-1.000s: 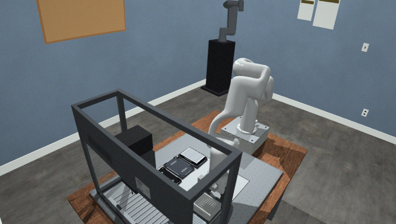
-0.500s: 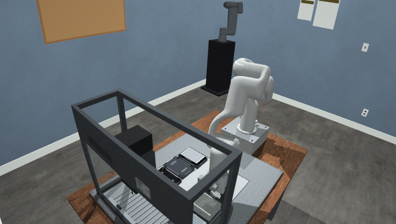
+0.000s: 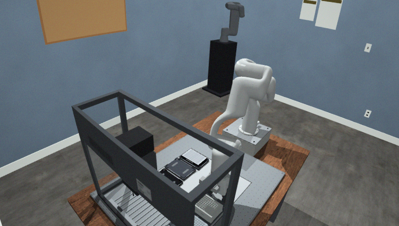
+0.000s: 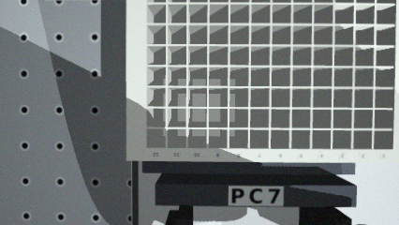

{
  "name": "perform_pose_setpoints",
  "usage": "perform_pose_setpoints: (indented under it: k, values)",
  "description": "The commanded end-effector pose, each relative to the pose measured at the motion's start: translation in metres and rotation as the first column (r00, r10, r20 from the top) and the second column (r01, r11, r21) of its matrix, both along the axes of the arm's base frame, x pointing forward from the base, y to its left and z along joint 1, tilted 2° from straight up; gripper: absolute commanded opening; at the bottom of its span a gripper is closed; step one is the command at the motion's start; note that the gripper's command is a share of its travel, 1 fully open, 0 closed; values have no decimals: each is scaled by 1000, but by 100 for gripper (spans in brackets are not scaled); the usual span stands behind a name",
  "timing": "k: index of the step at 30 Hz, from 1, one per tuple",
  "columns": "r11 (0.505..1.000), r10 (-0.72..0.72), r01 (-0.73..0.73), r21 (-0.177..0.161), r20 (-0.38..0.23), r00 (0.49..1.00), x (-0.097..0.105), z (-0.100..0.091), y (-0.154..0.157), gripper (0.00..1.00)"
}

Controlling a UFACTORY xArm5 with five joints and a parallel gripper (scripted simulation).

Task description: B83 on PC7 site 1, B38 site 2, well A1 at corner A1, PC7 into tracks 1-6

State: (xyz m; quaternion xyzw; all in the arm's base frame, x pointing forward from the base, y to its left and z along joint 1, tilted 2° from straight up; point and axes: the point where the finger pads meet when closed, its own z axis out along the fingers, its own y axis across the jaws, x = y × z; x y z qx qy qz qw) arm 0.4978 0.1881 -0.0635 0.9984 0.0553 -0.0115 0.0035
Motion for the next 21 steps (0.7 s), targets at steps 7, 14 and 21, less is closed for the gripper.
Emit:
perform_pose_setpoints:
  k: [7, 14, 21]
  values:
    - [1000, 0, 0, -17, 30, 1000, 5, 5, 2, 81]
    - [1000, 0, 0, -17, 30, 1000, 1, 5, 2, 81]
    - [1000, 0, 0, -17, 30, 1000, -3, 5, 1, 81]
